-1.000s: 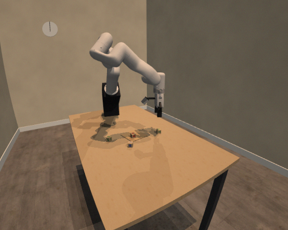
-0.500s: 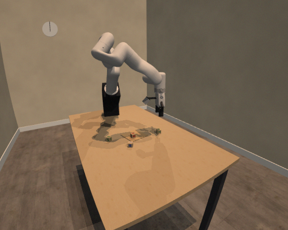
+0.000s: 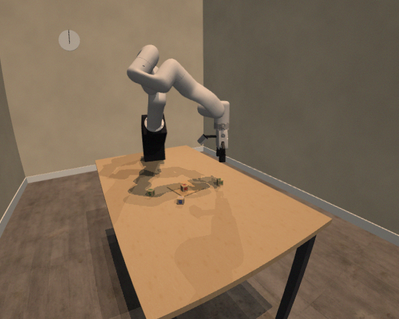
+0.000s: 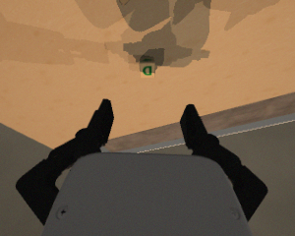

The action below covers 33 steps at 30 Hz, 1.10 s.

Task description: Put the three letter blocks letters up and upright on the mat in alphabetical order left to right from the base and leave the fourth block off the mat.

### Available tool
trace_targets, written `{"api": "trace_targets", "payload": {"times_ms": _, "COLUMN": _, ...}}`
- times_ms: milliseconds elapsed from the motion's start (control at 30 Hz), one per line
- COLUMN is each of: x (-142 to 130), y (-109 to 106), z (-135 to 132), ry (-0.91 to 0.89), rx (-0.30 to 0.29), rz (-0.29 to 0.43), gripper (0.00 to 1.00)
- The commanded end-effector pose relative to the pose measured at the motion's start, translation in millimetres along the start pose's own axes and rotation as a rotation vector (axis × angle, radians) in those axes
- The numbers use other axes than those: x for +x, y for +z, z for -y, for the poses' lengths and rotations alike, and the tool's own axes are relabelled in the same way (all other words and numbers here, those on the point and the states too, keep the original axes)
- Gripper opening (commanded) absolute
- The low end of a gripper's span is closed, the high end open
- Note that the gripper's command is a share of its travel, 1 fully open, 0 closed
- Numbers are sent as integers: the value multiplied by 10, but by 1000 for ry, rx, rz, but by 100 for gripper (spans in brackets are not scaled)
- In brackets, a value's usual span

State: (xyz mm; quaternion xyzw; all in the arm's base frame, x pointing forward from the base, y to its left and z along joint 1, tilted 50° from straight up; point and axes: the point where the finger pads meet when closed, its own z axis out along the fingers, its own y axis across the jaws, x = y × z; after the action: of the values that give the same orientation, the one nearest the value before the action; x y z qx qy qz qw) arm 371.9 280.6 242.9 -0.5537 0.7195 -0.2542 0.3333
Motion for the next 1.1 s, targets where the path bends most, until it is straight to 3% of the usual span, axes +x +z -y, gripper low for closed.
{"api": "trace_targets", "payload": {"times_ms": 0, "x": -15, "y": 32, "z": 4, "ry": 139, "rx": 5, "rz": 5, "gripper": 100}}
{"api": "trace_targets", "payload": {"times_ms": 1067, "x": -15, "y": 297, "z": 14, "ry": 1006, "rx": 5, "rz": 7, "gripper": 100}}
